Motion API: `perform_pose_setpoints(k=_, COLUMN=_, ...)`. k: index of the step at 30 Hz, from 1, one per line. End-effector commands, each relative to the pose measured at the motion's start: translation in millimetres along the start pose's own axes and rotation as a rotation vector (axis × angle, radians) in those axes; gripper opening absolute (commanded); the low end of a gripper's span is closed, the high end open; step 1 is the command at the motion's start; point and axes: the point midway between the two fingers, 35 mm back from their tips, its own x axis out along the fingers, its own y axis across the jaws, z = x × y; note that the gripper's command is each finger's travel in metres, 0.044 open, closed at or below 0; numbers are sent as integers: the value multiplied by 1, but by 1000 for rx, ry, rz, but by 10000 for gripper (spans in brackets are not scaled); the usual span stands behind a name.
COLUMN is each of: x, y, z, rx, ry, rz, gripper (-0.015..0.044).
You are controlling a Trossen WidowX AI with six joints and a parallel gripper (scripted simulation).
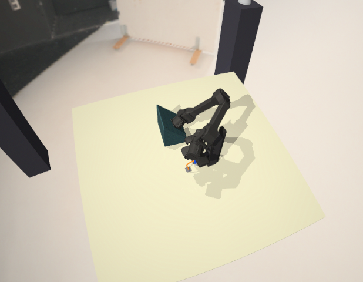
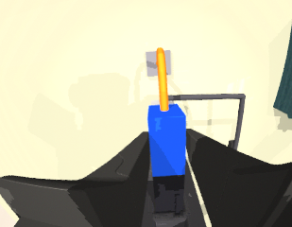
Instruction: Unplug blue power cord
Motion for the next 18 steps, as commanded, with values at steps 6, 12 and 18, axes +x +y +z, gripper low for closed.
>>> perform_pose_setpoints(k=6, x=-7, y=2, z=31, rx=2, ry=-52, rz=6, gripper=0)
perform_pose_setpoints(k=12, x=-10, y=2, z=40, rx=3, ry=-52, rz=6, gripper=0)
perform_pose_setpoints(k=18, x=-10, y=1, z=47, rx=4, ry=-51, rz=6, gripper=26)
